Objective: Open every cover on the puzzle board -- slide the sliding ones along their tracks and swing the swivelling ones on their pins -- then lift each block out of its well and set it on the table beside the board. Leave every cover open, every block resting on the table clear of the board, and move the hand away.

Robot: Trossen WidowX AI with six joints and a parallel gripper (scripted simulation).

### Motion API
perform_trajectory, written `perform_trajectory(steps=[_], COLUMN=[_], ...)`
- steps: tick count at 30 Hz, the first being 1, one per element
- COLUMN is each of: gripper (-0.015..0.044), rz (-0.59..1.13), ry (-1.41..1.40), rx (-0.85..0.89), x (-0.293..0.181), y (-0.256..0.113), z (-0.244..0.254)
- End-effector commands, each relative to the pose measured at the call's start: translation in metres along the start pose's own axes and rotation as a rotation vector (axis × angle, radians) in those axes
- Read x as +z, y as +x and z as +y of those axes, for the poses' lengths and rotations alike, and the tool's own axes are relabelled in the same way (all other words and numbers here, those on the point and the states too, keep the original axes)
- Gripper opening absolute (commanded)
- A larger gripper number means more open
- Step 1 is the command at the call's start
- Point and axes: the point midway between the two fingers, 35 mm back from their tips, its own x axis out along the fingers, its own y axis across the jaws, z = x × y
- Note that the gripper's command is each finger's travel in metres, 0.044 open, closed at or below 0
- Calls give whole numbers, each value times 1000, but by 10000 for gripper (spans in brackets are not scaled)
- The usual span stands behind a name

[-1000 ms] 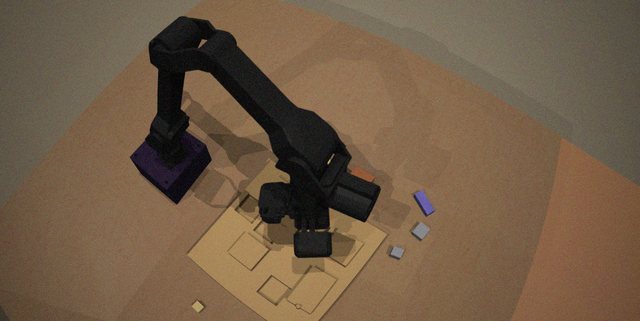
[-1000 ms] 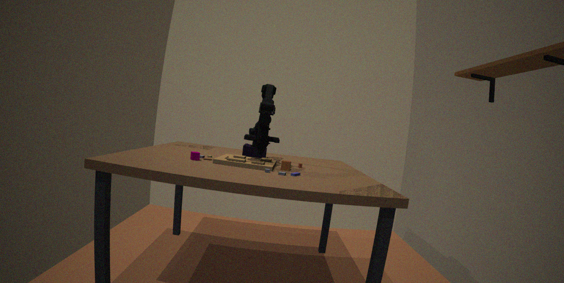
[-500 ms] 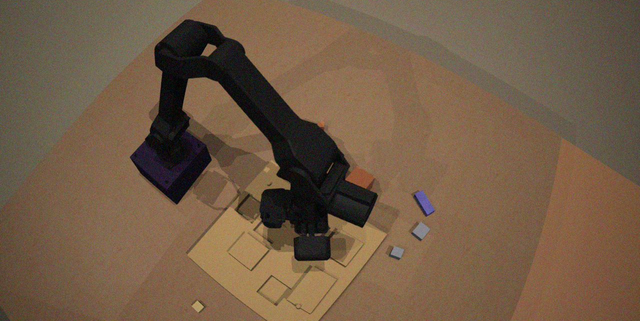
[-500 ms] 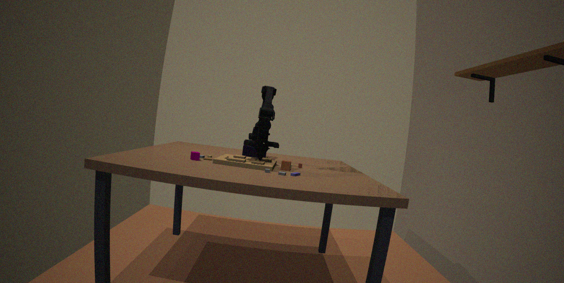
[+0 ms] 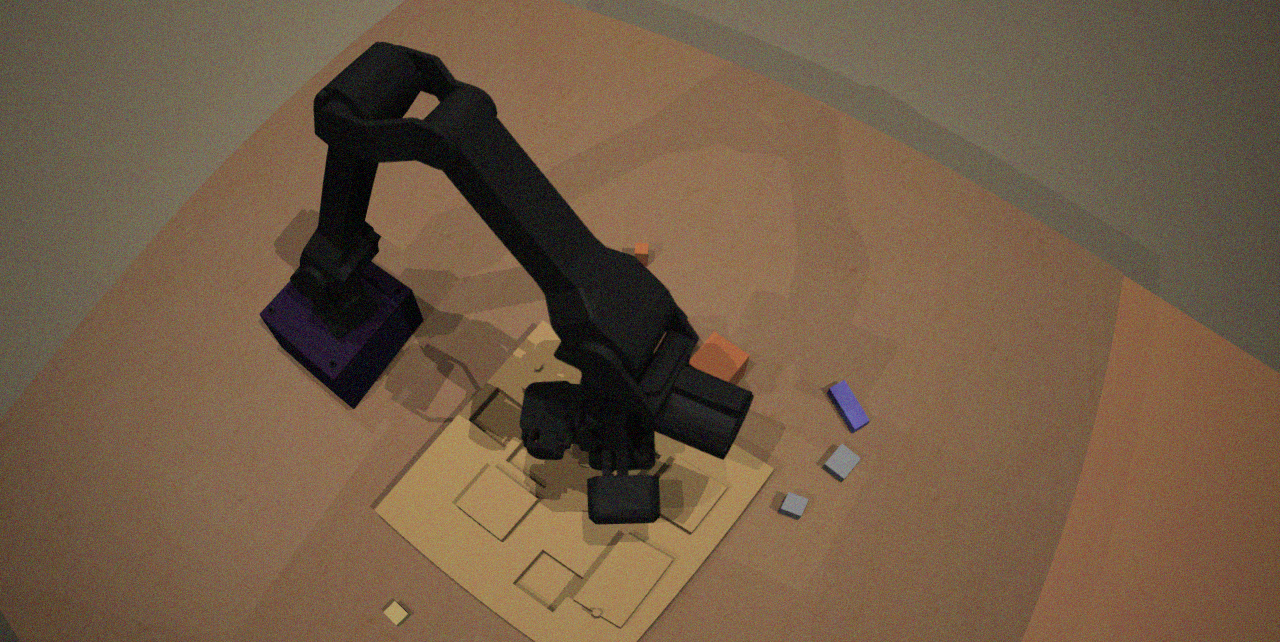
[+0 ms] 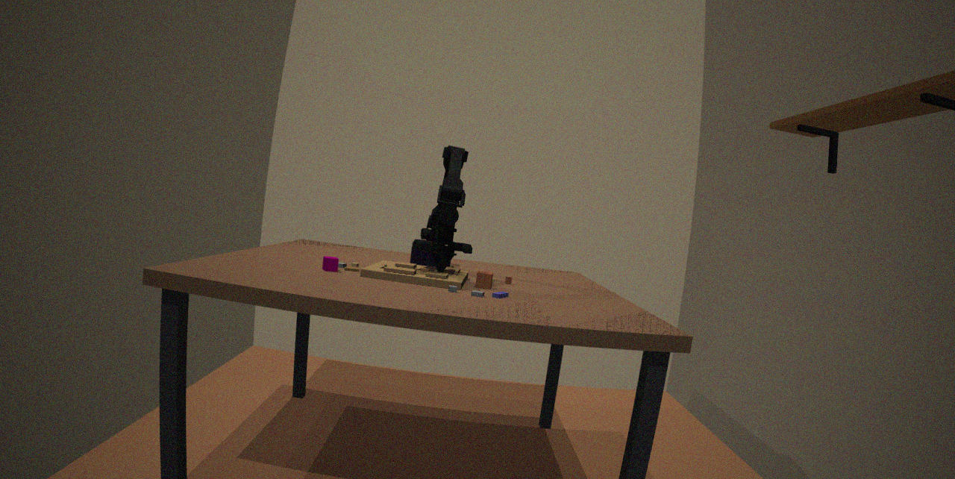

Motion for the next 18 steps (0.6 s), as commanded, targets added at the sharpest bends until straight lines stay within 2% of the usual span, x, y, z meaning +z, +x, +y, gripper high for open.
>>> perform_trajectory(steps=[1, 18], gripper=[0, 0], rz=[1, 2], ry=[3, 3], rx=[-3, -3], x=[0, -4], y=[1, 4], z=[0, 3])
